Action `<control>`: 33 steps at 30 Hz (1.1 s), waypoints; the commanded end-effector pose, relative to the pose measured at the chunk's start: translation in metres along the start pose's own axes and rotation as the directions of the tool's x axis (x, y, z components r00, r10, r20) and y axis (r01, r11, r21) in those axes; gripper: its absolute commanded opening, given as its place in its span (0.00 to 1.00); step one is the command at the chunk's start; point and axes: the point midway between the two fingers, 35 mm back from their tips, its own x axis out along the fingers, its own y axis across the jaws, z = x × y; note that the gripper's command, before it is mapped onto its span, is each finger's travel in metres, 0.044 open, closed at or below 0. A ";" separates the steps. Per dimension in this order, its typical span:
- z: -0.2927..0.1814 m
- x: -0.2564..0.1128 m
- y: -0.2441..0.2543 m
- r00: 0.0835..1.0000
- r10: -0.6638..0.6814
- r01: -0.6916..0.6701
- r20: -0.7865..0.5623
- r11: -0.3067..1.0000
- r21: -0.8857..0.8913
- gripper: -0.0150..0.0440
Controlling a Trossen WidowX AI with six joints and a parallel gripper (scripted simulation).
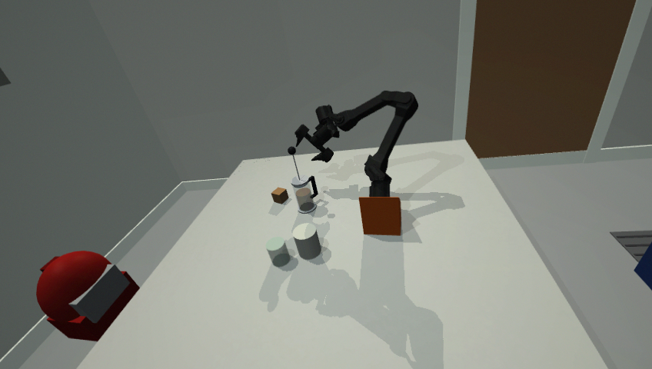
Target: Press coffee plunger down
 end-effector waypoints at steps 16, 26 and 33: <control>-0.127 -0.098 0.077 0.994 -0.057 -0.043 -0.098 0.611 -0.790 1.00; -0.147 -0.173 0.102 0.992 0.108 0.039 0.058 0.169 -0.985 1.00; -0.153 -0.148 0.071 0.993 0.103 0.037 0.055 0.170 -0.985 1.00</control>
